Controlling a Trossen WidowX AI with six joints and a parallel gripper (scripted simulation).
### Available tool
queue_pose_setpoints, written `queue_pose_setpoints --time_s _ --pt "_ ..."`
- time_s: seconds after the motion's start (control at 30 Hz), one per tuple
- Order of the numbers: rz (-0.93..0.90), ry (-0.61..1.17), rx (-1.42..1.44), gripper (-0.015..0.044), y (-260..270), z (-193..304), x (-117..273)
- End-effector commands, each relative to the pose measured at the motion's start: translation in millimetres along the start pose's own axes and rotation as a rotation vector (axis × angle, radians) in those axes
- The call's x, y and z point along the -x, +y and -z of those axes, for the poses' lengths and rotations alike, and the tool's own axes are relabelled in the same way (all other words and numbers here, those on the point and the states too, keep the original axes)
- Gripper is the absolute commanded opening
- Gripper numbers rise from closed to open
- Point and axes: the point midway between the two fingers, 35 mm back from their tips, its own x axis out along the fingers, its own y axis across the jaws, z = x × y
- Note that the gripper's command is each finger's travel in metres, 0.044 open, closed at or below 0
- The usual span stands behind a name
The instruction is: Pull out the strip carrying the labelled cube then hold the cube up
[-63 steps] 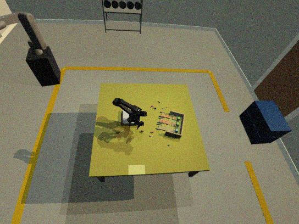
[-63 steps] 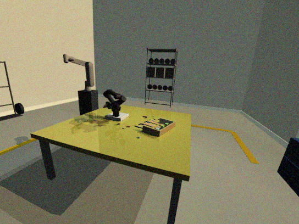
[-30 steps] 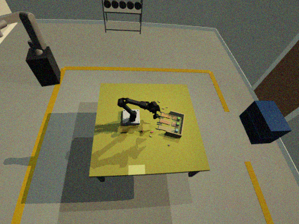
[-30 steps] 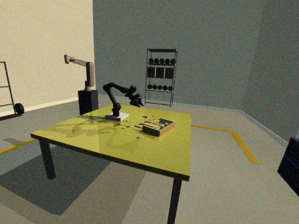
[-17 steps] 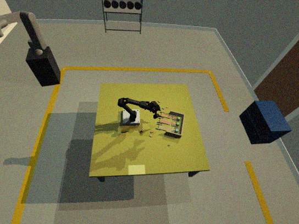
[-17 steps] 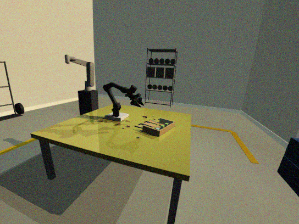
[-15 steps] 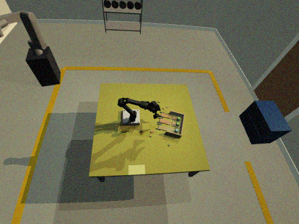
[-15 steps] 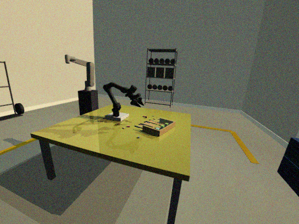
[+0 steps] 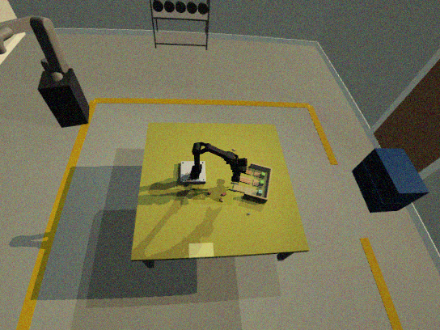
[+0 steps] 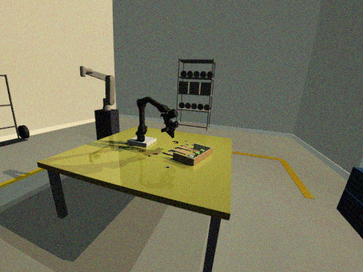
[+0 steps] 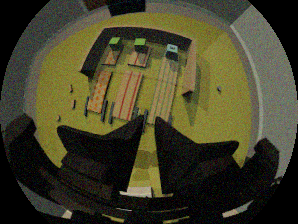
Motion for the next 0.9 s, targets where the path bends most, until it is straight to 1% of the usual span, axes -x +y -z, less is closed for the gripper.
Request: queue_pose_setpoints --time_s 0.0,0.13,0.2,0.4,0.87 --pt "0.022 0.148 -0.046 0.0 -14 -1 -20" --pt "0.037 0.337 -0.098 0.0 -31 3 -47" --pt "0.04 0.4 -0.116 0.0 -34 6 -56" --pt "0.04 0.408 -0.118 0.0 -34 7 -59" --pt "0.04 0.407 -0.118 0.0 -34 15 -81"
